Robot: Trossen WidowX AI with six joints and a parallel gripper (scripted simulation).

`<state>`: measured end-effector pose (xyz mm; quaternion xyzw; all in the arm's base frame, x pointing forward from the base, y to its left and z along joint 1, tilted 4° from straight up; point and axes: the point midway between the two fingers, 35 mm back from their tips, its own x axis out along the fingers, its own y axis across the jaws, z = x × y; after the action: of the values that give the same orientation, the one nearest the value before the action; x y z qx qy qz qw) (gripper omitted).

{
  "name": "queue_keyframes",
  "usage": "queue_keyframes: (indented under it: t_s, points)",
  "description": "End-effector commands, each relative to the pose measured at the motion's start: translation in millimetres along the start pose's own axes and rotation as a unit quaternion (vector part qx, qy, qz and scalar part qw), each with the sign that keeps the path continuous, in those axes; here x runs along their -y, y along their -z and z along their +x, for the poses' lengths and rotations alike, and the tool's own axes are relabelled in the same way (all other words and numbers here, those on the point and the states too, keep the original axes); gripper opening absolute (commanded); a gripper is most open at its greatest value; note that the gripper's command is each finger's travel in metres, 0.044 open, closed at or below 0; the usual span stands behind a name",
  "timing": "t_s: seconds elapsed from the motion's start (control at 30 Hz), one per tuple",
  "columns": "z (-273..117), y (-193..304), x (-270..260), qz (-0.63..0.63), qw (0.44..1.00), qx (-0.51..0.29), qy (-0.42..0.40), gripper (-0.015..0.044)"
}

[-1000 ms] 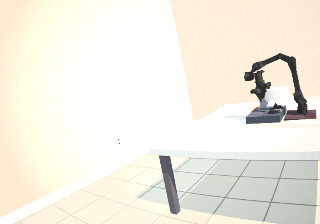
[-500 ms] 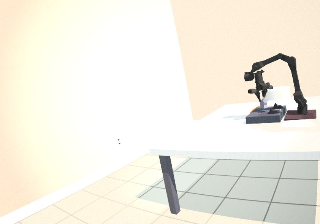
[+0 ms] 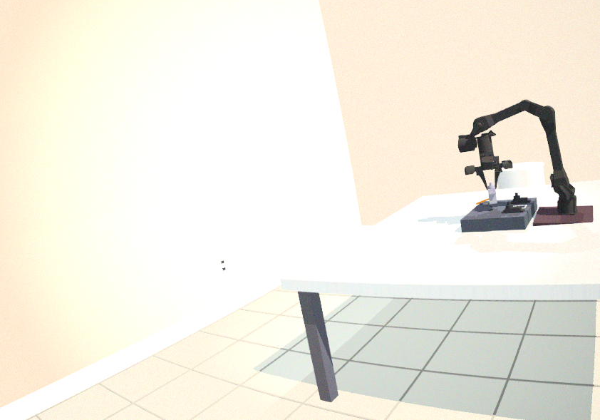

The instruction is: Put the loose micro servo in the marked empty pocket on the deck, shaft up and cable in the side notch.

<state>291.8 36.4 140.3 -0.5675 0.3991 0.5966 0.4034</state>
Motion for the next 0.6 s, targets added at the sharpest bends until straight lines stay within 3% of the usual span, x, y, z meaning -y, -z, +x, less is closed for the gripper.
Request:
queue_keyframes:
  t_s: [0.0, 0.57]
  points:
    - [-0.3, -0.1, 0.3, 0.083, 0.997, 0.001, 0.002, 0.0]
    - [-0.4, -0.2, 0.3, 0.369, 0.93, 0.001, 0.001, 0.0]
